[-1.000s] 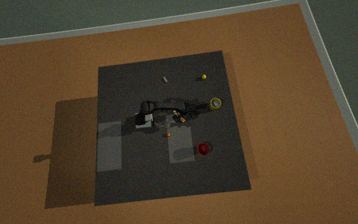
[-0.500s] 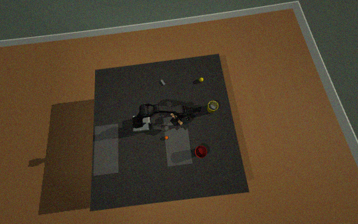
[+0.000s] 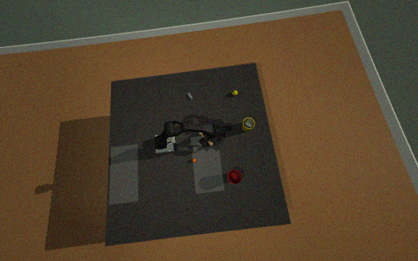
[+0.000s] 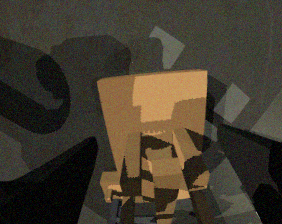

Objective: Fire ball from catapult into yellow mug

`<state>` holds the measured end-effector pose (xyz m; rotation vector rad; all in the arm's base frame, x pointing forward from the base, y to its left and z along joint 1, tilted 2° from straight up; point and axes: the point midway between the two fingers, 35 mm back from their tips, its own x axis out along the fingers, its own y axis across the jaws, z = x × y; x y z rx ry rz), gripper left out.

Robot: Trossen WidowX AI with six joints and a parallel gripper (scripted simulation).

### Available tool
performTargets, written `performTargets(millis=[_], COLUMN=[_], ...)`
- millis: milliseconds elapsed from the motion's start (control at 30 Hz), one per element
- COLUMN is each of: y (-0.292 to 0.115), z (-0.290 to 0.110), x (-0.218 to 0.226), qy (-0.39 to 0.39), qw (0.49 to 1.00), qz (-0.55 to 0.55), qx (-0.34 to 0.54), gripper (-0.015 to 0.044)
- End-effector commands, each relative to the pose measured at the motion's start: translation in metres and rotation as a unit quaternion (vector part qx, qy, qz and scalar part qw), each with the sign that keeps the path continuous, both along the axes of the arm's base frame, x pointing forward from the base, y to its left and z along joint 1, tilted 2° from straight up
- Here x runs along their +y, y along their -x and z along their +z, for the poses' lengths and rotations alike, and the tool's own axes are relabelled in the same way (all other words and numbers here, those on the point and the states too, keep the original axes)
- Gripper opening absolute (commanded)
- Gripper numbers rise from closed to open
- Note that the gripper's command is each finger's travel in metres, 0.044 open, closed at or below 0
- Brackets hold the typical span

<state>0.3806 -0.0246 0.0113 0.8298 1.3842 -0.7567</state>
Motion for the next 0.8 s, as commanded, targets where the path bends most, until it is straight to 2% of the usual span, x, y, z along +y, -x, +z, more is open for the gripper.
performTargets(millis=[0,300,500,567,633,767], y=[0.000,0.000,0.000,0.000,0.001,0.003], z=[0.001,0.001,0.001,0.012,0.039,0.050], x=[0.000,0.000,0.000,0.000,-0.001,-0.002], qy=[0.000,0.000,0.000,0.000,0.001,0.001], qw=[1.000,1.000,1.000,1.000,1.000,1.000], qz=[0.000,0.000,0.000,0.000,0.000,0.000], qx=[0.000,0.000,0.000,0.000,0.000,0.000], gripper=[0.0387,0.0151,0.0111,0.0059,0.0006,0.0000])
